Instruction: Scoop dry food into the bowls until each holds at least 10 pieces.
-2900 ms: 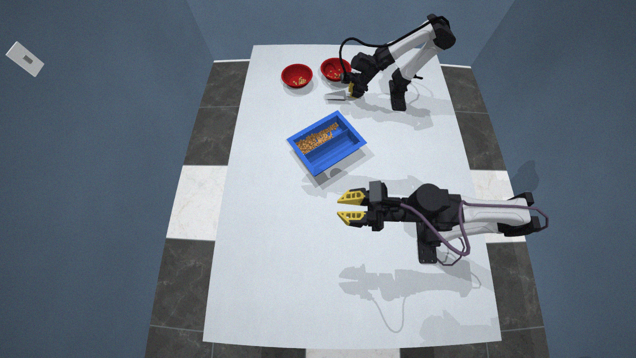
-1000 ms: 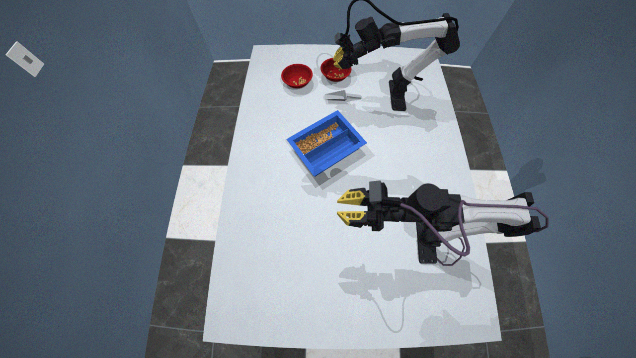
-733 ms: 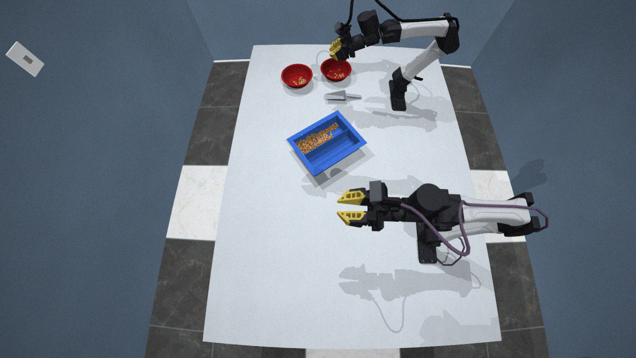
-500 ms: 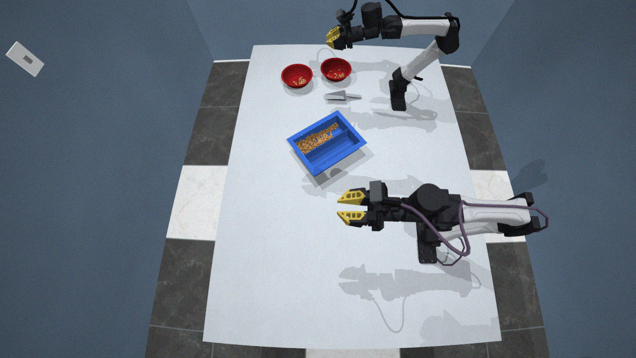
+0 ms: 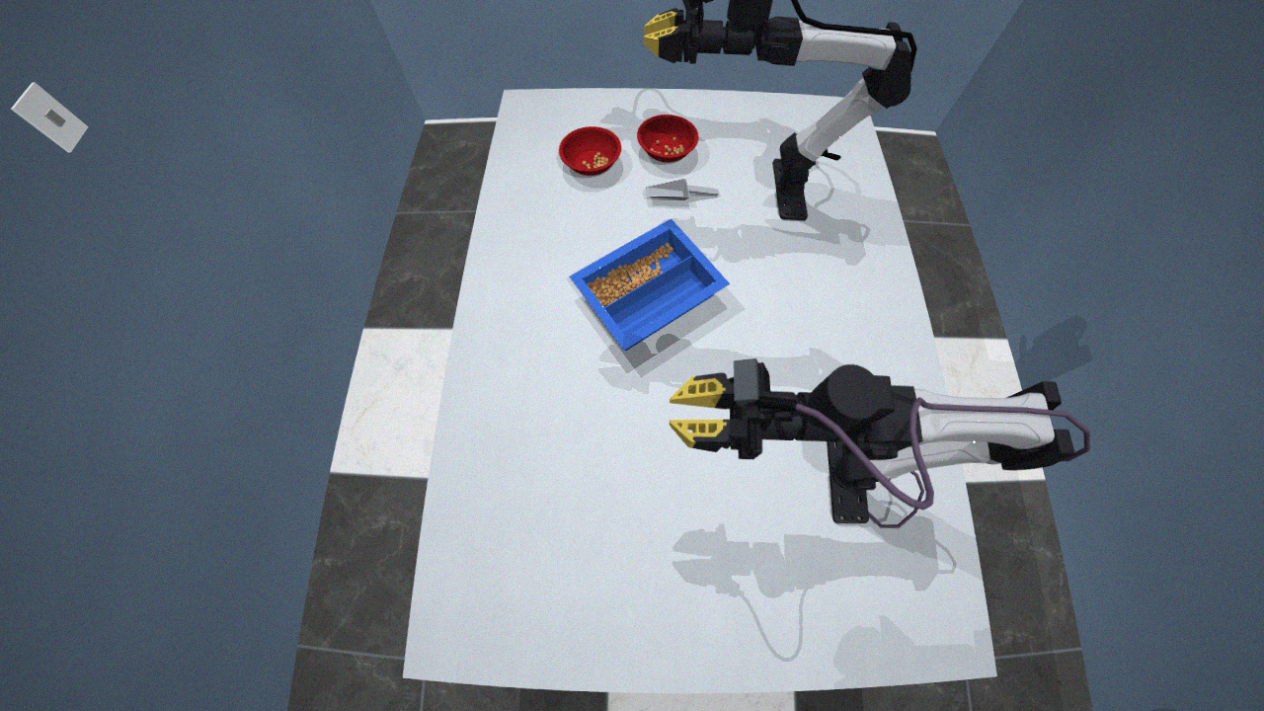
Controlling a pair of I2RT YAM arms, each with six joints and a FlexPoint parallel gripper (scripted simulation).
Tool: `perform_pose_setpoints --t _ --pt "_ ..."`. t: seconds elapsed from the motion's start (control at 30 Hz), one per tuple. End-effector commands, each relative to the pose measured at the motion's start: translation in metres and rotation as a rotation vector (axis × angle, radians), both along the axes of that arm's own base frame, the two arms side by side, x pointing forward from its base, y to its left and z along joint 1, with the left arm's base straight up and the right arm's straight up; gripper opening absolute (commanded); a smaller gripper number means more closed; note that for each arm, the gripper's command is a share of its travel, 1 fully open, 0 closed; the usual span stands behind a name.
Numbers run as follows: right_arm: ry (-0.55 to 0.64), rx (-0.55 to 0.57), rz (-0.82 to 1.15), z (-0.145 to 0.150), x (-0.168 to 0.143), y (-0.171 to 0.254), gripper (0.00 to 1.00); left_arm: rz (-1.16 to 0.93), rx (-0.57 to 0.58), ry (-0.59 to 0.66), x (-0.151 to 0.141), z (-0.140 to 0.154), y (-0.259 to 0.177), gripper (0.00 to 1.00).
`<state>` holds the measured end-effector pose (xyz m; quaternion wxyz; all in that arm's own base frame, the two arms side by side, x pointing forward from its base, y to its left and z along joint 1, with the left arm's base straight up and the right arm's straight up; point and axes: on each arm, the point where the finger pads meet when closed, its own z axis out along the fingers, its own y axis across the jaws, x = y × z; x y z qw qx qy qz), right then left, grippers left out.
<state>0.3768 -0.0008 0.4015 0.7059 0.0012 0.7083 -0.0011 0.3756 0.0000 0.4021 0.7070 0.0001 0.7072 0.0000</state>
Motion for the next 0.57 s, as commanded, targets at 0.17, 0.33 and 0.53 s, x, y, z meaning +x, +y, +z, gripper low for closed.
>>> perform_pose_setpoints --t 0.17,0.33,0.53 --pt "-0.054 -0.004 0.015 0.02 -0.006 0.003 0.35 0.002 -0.008 0.029 -0.001 -0.013 -0.001 0.28" --pt "-0.01 -0.004 0.014 0.0 0.0 0.004 0.35 0.002 -0.008 0.025 -0.002 -0.012 -0.001 0.28" --pt "-0.01 -0.004 0.014 0.0 0.0 0.004 0.35 0.002 -0.008 0.025 -0.002 -0.012 -0.001 0.28"
